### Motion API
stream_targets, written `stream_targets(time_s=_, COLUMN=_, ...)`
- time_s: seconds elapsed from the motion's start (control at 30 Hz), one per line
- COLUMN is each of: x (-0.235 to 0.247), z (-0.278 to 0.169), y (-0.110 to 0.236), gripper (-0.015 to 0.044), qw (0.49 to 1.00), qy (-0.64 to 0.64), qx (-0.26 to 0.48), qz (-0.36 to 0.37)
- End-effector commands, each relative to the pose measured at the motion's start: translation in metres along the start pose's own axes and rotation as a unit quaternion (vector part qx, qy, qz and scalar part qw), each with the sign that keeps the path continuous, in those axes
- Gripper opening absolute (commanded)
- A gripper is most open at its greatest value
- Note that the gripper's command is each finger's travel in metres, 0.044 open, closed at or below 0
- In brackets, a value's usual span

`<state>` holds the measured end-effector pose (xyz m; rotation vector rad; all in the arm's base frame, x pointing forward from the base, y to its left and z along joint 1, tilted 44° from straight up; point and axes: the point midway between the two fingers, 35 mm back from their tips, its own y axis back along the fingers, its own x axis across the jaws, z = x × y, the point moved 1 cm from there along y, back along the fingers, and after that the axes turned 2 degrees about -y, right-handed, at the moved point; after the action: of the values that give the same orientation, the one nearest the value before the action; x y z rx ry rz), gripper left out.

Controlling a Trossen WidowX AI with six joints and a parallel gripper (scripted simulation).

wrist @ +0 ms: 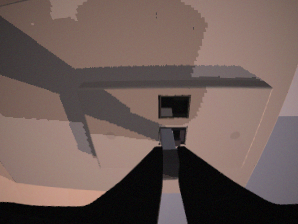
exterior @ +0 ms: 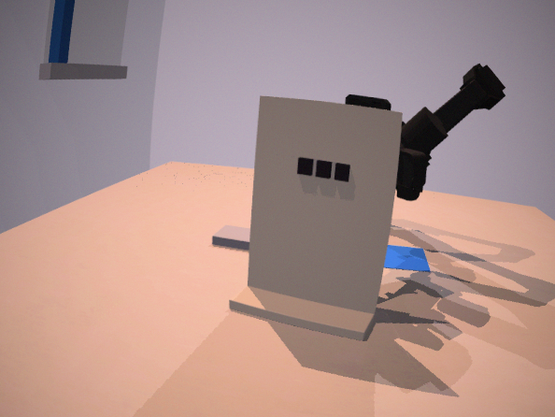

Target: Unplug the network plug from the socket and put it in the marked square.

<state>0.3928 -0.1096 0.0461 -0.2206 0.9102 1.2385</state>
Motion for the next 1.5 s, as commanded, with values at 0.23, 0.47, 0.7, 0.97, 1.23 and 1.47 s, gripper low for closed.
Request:
stream_targets(time_s=0.23, x=0.0, z=-0.002, y=0.007, gripper=0.0, qw=1.0, qy=0.0, qx=0.0, qz=0.0)
stream_targets(time_s=0.47, x=0.0, z=-0.003, y=0.011, gripper=0.0, qw=1.0, qy=0.0, qx=0.0, qz=0.0)
stream_targets(time_s=0.7, x=0.0, z=-0.004, y=0.015, gripper=0.0, qw=1.0, qy=0.0, qx=0.0, qz=0.001)
stream_targets(time_s=0.97, x=0.0, z=-0.006, y=0.019, gripper=0.0, qw=1.0, qy=0.0, qx=0.001, qz=0.001)
stream_targets(time_s=1.23, x=0.0, z=-0.007, y=0.023, gripper=0.0, qw=1.0, qy=0.0, qx=0.001, qz=0.001)
stream_targets(time_s=1.47, x=0.0, z=-0.009, y=0.027, gripper=0.0, qw=1.0, qy=0.0, qx=0.001, qz=0.001)
